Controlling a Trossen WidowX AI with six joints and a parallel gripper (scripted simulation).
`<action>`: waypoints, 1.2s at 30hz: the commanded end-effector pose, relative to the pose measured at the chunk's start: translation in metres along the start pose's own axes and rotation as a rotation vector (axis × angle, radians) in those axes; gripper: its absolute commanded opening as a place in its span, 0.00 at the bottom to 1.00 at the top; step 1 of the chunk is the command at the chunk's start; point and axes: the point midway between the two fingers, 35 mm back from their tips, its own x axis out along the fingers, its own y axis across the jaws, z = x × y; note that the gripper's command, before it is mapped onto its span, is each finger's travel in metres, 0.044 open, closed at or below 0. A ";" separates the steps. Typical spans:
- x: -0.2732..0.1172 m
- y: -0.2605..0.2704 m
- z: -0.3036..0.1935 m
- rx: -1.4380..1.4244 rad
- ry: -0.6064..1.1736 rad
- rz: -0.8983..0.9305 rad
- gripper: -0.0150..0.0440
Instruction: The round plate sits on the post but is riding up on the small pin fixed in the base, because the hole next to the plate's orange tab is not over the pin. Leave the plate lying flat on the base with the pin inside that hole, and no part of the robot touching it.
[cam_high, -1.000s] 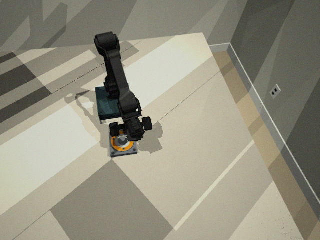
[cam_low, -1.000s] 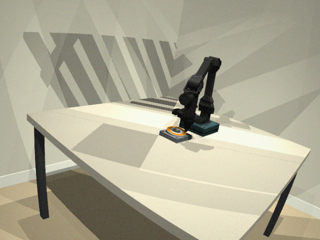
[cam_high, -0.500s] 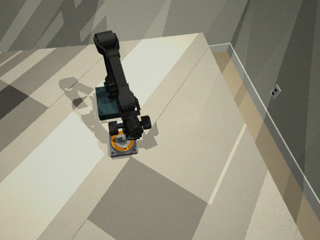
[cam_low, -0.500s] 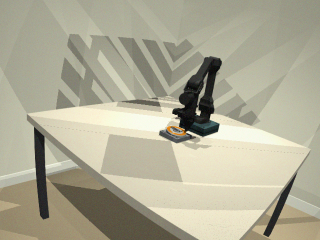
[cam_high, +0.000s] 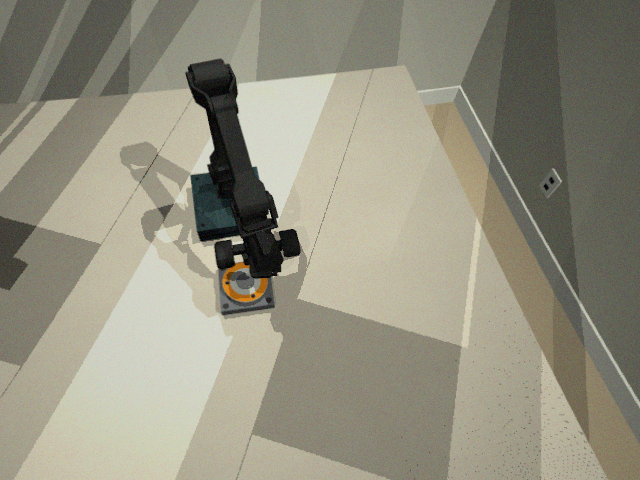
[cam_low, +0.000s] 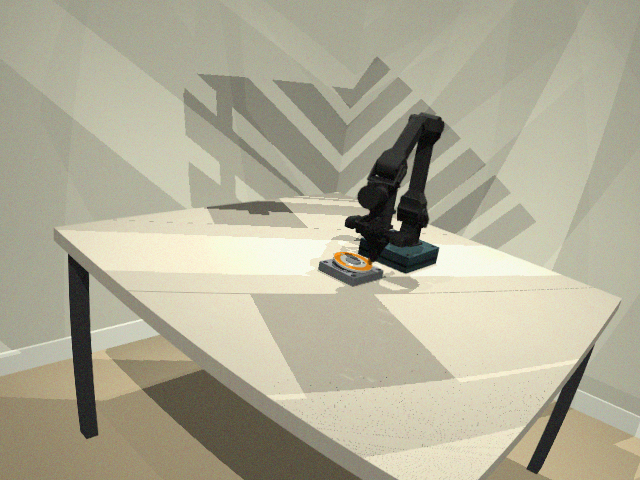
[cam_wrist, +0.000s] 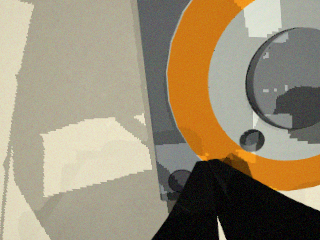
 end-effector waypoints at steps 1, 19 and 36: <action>0.003 -0.005 -0.007 0.002 0.019 -0.011 0.25; 0.003 -0.012 -0.013 0.002 0.019 -0.012 0.25; 0.001 -0.018 -0.018 0.002 0.020 -0.012 0.25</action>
